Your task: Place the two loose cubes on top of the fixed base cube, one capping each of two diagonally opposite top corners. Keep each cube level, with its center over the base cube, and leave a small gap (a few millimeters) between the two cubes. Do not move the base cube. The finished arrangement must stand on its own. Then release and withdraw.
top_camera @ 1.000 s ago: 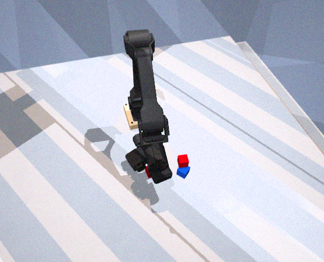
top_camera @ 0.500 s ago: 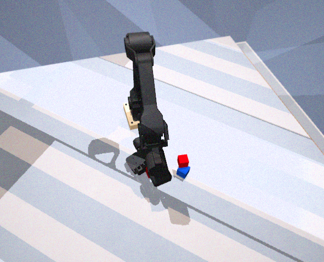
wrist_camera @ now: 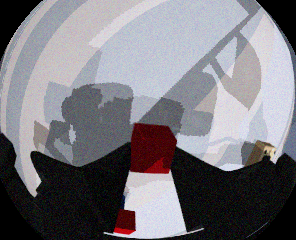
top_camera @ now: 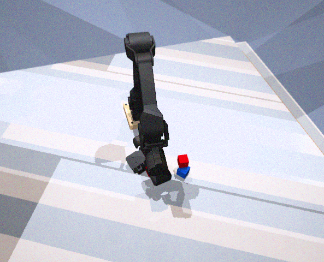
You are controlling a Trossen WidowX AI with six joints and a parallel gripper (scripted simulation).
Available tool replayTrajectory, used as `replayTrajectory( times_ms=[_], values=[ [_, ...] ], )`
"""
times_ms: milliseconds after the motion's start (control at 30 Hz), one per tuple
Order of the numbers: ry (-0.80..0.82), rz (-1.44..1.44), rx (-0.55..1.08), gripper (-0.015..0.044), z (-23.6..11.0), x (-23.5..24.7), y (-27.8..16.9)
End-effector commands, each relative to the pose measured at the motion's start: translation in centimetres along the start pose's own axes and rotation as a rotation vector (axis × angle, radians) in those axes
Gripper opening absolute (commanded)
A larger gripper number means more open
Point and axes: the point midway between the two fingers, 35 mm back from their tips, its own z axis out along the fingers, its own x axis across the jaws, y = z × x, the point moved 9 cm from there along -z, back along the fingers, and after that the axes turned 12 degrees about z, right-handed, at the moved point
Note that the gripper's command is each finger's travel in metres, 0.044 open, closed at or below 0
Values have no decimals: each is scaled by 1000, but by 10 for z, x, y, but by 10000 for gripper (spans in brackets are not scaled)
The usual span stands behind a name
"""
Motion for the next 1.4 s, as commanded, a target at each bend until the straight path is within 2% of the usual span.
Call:
replayTrajectory(
  times_ms=[0, 900, 1067, 1367],
  values=[
    [16, 4, -3, 105, -15, 4, 0],
    [16, 4, -3, 105, -101, 1, -1],
    [16, -18, -3, 105, -103, 2, -2],
    [18, -308, -4, 105, -102, 14, -24]
  ],
)
